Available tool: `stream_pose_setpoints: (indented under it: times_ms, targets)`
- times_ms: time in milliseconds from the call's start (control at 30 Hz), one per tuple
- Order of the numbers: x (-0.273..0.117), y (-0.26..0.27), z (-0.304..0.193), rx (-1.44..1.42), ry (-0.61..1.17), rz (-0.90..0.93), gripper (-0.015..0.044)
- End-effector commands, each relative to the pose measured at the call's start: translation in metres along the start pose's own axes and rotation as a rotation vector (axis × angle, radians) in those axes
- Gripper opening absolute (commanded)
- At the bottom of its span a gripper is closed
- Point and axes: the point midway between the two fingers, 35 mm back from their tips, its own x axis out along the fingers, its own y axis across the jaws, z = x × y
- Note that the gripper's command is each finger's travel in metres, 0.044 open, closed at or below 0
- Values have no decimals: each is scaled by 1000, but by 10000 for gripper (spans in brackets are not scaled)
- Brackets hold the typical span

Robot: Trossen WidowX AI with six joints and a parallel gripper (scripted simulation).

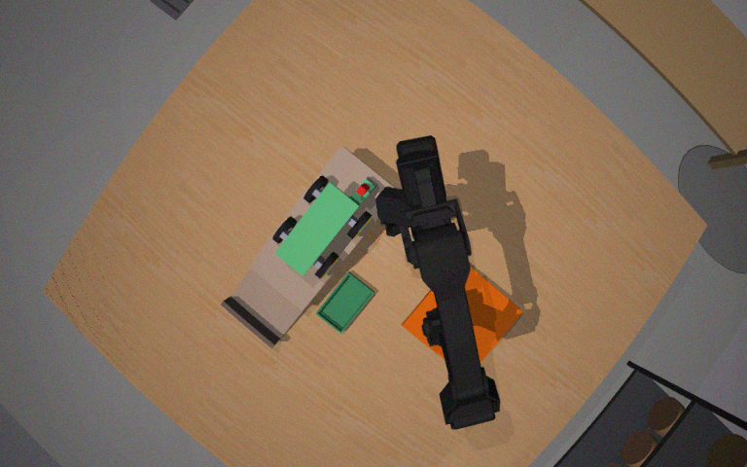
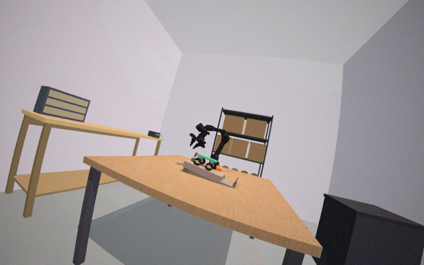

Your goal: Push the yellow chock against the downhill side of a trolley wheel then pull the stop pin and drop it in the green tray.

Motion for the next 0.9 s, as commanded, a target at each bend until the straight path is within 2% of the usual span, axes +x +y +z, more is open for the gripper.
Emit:
stream_pose_setpoints:
  times_ms: [0,267,533,867]
  targets:
    - [16,36,3,-173,-60,170,190]
    - [22,100,10,-472,-263,433,190]
    - [23,102,11,-478,-269,438,190]
    - [50,115,15,-478,-269,438,190]
